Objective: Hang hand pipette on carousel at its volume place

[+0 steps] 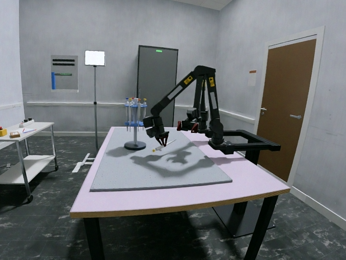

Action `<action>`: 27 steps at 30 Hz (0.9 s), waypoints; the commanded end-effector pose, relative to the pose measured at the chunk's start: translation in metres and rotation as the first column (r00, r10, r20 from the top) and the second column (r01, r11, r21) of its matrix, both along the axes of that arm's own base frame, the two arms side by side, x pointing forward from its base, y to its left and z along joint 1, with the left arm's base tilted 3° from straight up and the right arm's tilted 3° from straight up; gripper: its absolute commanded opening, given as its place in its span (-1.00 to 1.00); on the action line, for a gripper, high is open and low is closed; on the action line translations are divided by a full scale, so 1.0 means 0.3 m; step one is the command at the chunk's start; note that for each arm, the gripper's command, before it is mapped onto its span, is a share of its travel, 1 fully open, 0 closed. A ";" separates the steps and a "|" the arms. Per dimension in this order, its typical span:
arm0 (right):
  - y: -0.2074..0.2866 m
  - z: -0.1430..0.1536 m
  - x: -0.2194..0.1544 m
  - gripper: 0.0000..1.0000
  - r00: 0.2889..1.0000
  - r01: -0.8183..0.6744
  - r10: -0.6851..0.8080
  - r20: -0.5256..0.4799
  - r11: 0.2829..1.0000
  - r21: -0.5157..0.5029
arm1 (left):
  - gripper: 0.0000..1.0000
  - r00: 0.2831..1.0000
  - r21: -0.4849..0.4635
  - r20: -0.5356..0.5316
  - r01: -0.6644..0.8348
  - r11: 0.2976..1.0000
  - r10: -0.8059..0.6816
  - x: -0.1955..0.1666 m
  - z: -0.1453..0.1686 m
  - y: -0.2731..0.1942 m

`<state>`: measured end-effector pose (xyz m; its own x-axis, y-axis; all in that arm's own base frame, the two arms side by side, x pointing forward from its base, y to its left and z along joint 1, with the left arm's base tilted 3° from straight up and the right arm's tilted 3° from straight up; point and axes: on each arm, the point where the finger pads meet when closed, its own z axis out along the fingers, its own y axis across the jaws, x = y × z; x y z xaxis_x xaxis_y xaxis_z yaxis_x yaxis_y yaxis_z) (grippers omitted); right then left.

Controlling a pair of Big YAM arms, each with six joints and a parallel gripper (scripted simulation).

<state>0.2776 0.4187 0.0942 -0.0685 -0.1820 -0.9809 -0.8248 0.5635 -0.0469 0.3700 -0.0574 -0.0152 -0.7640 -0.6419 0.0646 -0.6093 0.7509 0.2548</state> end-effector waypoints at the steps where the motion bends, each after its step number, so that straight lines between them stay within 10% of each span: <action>1: 0.028 0.052 -0.020 1.00 0.999 -0.023 0.023 0.025 1.000 0.018 | -0.71 0.967 -0.024 0.049 0.252 0.967 -0.251 0.006 0.064 -0.103; 17: 0.028 0.052 -0.020 1.00 0.999 -0.023 0.023 0.025 1.000 0.018 | -0.71 0.787 -0.058 0.172 0.608 0.792 -0.592 -0.036 0.030 -0.591; 27: 0.028 0.052 -0.020 1.00 0.999 -0.023 0.023 0.025 1.000 0.018 | -0.71 0.444 0.067 0.233 0.880 0.470 -0.865 -0.073 0.119 -0.905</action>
<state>0.2776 0.4187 0.0942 -0.0685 -0.1820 -0.9809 -0.8248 0.5635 -0.0469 0.3237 -0.2559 -0.0131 -0.9913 0.1288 -0.0262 0.1220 0.9756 0.1828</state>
